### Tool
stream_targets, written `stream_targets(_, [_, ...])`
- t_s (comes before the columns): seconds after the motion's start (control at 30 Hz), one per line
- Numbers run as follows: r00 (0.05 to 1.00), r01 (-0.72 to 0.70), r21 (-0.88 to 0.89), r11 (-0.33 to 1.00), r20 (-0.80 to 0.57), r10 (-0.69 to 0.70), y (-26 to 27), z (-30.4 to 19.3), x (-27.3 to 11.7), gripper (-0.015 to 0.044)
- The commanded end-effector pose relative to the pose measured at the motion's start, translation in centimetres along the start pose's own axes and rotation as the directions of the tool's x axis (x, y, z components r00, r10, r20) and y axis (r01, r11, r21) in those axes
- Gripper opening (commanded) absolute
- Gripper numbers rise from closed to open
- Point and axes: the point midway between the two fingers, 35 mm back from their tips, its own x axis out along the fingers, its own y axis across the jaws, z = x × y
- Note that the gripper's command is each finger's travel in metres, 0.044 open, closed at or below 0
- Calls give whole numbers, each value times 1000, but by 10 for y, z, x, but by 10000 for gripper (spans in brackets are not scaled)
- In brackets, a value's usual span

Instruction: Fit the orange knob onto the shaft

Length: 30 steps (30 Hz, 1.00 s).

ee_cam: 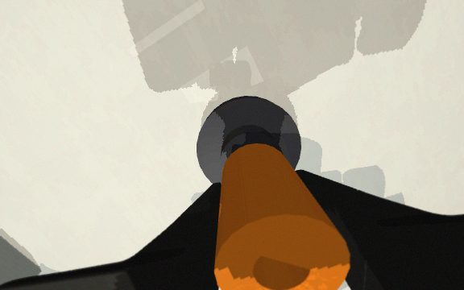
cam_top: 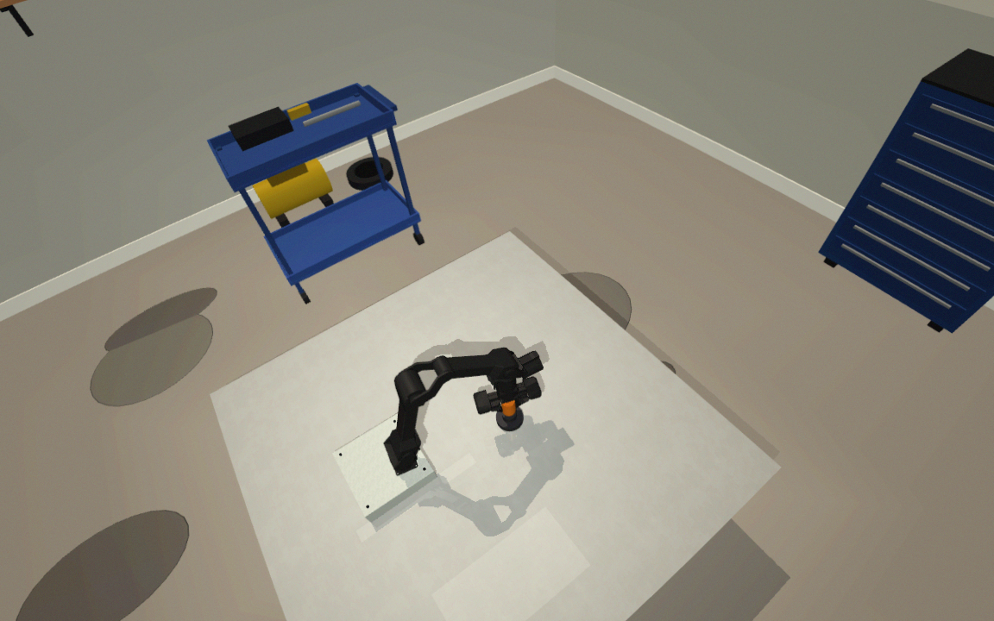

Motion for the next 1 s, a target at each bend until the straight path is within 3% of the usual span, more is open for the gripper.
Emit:
stream_targets(0.0, [1000,0,-7,1000,1,0,0,0,0,0])
stream_targets(0.5, [1000,0,-7,1000,1,0,0,0,-4,0])
stream_targets(0.73, [1000,0,-204,979,1,0,-2,1,-5,0])
stream_targets(0.97, [1000,0,-215,977,1,0,-2,1,-1,0])
